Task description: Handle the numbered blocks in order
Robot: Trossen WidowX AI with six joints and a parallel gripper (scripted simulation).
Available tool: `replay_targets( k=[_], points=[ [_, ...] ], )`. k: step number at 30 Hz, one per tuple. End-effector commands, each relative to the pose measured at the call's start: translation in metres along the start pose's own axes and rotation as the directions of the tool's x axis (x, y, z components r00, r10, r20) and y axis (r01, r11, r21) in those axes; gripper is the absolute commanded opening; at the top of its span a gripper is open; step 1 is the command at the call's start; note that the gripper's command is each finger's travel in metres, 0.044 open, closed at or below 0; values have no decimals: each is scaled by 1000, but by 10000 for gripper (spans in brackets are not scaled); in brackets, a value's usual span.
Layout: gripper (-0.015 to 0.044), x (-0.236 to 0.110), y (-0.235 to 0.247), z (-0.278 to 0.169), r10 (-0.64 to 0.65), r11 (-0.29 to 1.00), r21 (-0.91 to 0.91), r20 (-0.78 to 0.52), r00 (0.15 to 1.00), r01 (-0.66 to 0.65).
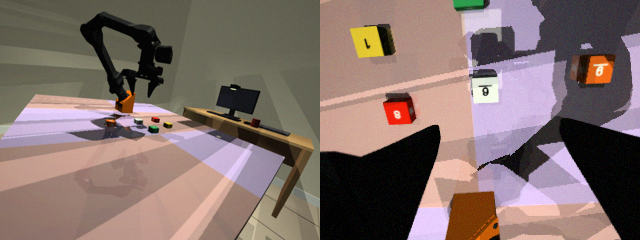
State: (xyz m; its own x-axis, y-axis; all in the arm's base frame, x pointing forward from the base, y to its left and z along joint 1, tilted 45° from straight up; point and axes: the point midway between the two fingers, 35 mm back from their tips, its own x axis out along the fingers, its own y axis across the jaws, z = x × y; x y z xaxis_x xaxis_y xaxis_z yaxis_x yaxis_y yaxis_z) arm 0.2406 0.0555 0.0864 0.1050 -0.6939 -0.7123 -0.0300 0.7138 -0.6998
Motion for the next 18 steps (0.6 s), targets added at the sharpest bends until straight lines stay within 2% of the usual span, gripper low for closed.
replay_targets(
  k=[1, 14, 16, 18],
  points=[
    [400, 1, 4, -3, 0, 1000, 5, -5, 1000, 0],
    [400, 1, 4, -3, 0, 1000, 5, -5, 1000, 0],
    [400, 1, 15, -3, 3, 1000, 5, -4, 1000, -3],
    [400, -1, 45, -5, 10, 1000, 3, -4, 1000, -10]
  ],
)
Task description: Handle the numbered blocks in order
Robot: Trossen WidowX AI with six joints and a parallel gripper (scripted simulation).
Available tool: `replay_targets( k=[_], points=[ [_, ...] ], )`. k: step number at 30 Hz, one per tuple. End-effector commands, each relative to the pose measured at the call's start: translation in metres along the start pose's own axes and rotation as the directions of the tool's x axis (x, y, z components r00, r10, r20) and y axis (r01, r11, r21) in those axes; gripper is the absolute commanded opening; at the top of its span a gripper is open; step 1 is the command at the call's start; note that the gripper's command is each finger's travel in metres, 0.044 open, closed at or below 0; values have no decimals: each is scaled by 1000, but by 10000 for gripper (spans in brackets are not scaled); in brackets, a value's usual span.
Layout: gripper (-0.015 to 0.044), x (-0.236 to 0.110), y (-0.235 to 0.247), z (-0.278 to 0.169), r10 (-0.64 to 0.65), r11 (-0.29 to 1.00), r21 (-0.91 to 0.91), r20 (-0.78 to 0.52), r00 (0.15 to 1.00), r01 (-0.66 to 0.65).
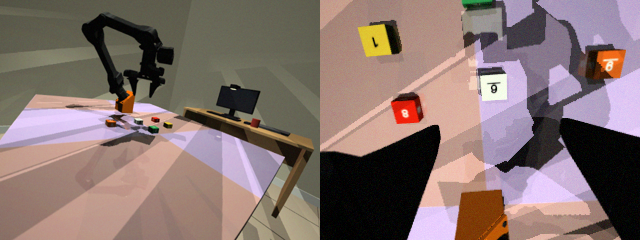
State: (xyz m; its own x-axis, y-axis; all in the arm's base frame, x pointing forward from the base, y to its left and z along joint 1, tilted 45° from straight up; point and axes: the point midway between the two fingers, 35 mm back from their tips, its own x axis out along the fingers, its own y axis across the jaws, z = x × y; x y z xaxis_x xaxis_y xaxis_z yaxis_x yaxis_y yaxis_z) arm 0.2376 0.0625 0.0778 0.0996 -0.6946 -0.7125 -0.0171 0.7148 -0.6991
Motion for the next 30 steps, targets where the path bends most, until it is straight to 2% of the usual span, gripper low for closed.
replay_targets(
  k=[1, 6, 30],
  points=[
    [400, -3, 50, -5, 13, 1000, -10, 2, 1000, -13],
    [400, -1, 119, -28, 9, 1000, -7, 1, 1000, -9],
    [400, -1, 121, -29, 9, 1000, -7, 1, 1000, -9]
  ],
)
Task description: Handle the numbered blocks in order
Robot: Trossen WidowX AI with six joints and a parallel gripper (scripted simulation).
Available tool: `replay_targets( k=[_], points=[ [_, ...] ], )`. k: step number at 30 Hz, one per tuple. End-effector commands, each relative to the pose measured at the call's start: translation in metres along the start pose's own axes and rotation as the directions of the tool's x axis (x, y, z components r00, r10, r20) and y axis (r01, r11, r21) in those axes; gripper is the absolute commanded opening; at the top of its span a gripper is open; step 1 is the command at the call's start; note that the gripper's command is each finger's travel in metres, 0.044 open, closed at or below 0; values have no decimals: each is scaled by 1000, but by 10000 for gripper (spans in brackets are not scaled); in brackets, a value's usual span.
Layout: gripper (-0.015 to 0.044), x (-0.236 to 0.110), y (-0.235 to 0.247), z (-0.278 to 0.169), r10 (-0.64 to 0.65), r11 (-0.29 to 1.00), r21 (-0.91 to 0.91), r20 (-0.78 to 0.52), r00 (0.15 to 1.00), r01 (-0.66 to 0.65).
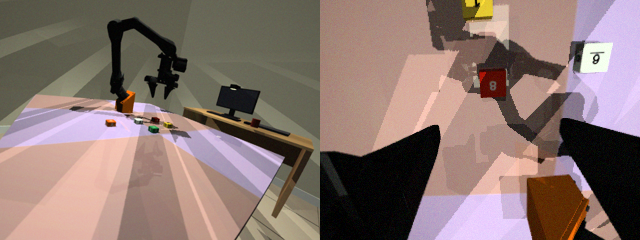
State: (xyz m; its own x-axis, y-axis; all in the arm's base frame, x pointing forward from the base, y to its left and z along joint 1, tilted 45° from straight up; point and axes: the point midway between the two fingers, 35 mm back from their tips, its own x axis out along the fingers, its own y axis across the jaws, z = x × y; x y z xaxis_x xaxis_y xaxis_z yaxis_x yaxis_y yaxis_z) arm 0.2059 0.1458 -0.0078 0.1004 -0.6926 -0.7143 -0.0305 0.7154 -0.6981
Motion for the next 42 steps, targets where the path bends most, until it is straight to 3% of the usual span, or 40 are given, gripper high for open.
replay_targets(
  k=[1, 10, 31, 33, 39, 42],
  points=[
    [400, -1, 2, 2, 7, 1000, 6, 0, 1000, -7],
    [400, -2, 8, 89, 6, 1000, 10, 4, 1000, -6],
    [400, -1, 8, 91, 6, 1000, 11, 4, 1000, -6],
    [400, -2, -4, 97, 8, 1000, 10, 4, 1000, -8],
    [400, -1, -102, 127, 2, 1000, 10, 5, 1000, -2],
    [400, -1, -116, 129, -2, 1000, 11, 5, 1000, 2]
  ],
)
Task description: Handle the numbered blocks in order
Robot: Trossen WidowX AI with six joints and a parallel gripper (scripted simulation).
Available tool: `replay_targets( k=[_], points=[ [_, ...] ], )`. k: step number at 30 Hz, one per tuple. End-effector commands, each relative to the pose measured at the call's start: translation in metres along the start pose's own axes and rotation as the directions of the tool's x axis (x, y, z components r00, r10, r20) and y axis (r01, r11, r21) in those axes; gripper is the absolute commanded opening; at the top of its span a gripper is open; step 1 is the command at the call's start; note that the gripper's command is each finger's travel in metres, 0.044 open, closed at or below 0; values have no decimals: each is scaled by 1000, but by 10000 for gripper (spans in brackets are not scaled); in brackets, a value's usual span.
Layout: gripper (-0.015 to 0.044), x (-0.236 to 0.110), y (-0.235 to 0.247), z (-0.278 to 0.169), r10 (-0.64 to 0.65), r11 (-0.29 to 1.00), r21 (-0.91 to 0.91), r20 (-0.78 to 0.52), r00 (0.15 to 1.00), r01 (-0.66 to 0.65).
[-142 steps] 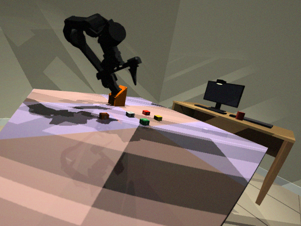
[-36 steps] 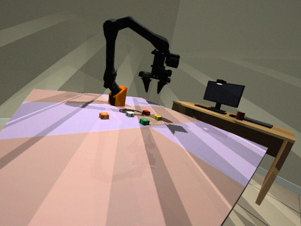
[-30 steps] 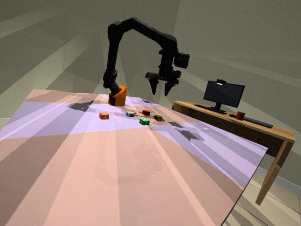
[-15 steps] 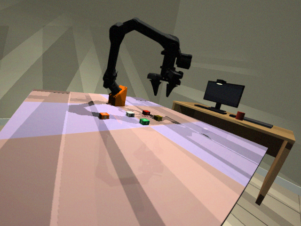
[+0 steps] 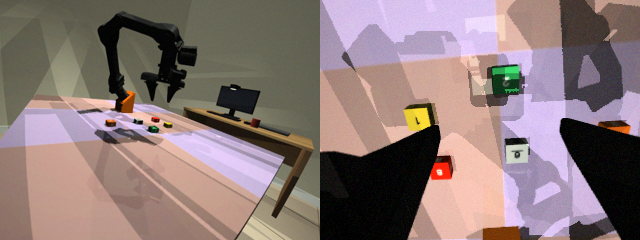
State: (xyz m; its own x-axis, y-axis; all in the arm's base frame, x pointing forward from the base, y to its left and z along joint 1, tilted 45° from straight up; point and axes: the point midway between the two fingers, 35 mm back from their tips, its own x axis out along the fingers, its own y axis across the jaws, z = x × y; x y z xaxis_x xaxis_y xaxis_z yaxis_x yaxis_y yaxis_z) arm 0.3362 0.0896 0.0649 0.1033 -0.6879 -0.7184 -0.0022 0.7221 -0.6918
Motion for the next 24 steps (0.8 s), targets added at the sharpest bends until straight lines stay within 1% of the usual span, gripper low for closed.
replay_targets(
  k=[1, 24],
  points=[
    [400, -1, -21, 1, -8, 1000, -19, 2, 1000, 8],
    [400, -1, -18, 1, -7, 1000, -19, 2, 1000, 7]
  ],
)
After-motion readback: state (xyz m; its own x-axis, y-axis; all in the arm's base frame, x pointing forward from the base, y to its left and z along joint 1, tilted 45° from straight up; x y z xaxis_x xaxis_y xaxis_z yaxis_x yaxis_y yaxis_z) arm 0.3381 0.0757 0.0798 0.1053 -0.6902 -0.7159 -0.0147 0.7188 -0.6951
